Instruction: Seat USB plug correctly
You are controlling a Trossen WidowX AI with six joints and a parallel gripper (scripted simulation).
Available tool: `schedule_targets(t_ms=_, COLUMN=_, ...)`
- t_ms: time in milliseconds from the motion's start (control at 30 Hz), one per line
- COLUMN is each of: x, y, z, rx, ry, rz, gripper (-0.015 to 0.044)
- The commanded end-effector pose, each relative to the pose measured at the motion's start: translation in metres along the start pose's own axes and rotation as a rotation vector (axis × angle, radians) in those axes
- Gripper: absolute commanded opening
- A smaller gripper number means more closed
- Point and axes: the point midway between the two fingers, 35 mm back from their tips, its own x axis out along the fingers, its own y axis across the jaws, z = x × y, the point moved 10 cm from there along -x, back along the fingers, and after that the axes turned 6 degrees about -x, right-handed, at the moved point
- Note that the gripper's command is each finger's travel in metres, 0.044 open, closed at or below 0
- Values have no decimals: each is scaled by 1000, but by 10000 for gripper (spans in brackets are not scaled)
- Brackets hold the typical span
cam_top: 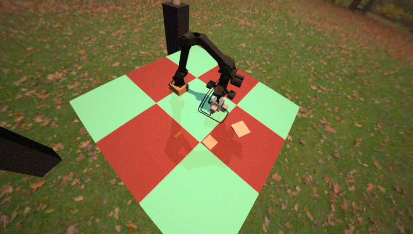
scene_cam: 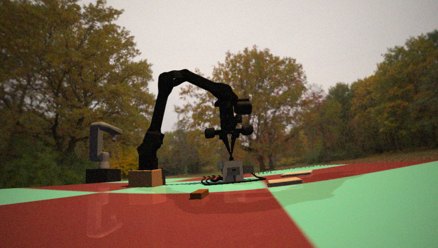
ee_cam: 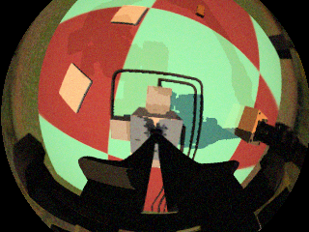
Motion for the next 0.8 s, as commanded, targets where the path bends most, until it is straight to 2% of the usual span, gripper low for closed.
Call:
schedule_targets(t_ms=0, x=2, y=0, z=0, rx=2, ry=-2, rz=-2, gripper=0)
schedule_targets(t_ms=600, x=2, y=0, z=0, rx=2, ry=-2, rz=-2, gripper=0)
schedule_targets(t_ms=700, x=0, y=0, z=0, rx=0, ry=0, rz=0, gripper=79)
schedule_targets(t_ms=767, x=0, y=0, z=0, rx=0, ry=0, rz=0, gripper=95)
